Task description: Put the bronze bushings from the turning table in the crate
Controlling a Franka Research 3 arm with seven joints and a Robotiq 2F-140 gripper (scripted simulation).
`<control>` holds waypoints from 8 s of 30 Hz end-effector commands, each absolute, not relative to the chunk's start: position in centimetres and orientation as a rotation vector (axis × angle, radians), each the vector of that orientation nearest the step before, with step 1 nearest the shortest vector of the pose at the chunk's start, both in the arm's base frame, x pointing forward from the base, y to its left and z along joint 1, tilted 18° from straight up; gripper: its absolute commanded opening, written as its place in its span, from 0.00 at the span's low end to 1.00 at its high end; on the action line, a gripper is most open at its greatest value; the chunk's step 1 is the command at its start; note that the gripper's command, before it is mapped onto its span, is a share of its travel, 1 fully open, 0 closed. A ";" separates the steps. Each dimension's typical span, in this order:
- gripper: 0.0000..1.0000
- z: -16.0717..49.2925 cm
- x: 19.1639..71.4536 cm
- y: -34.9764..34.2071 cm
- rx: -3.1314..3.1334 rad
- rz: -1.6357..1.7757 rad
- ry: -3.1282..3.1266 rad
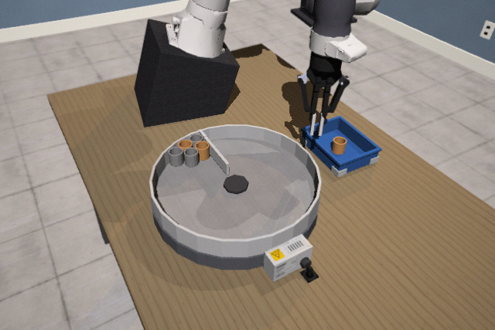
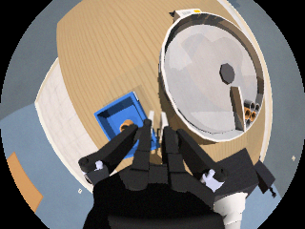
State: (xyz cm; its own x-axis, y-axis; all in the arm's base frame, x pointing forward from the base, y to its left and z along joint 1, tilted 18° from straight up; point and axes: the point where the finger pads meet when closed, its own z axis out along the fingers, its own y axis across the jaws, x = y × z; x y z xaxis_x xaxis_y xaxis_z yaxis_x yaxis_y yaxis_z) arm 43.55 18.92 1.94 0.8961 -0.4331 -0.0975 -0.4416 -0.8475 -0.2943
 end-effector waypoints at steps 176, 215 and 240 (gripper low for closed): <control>0.10 -5.8 37.8 -4.3 1.000 0.465 3.026; 0.10 -7.2 34.9 -8.0 2.088 0.436 2.554; 0.10 -7.3 34.6 -8.3 2.202 0.429 2.473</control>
State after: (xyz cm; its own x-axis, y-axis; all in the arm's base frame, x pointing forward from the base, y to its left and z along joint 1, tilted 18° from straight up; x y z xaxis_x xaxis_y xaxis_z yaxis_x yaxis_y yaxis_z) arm 34.57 -8.33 -7.30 -0.1409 0.9401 0.3105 0.9897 0.1258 0.0682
